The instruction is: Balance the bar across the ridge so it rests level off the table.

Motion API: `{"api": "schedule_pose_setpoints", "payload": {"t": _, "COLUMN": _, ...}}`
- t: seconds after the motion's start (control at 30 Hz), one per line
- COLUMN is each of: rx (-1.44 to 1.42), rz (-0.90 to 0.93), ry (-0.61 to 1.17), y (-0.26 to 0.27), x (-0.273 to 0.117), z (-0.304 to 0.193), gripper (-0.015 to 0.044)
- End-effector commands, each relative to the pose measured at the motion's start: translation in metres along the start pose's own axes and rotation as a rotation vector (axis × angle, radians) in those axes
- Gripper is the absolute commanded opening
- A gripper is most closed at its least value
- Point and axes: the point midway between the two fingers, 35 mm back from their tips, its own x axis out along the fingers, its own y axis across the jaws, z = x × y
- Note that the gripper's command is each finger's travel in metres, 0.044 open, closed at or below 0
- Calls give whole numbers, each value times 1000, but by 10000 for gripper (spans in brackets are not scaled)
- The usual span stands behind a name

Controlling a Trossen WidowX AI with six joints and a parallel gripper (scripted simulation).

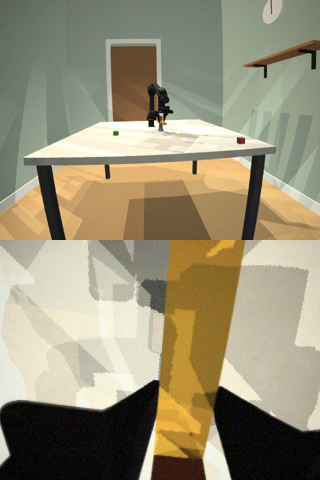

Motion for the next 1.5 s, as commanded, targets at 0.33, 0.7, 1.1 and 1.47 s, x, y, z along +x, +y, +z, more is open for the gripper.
{"api": "schedule_pose_setpoints", "payload": {"t": 0.33, "rx": 0, "rz": 0, "ry": 0, "y": 0, "x": 0, "z": 0, "gripper": 0}}
{"api": "schedule_pose_setpoints", "payload": {"t": 0.7, "rx": 0, "rz": 0, "ry": 0, "y": 0, "x": 0, "z": 0, "gripper": 79}}
{"api": "schedule_pose_setpoints", "payload": {"t": 1.1, "rx": 0, "rz": 0, "ry": 0, "y": 0, "x": 0, "z": 0, "gripper": 167}}
{"api": "schedule_pose_setpoints", "payload": {"t": 1.47, "rx": 0, "rz": 0, "ry": 0, "y": 0, "x": 0, "z": 0, "gripper": 169}}
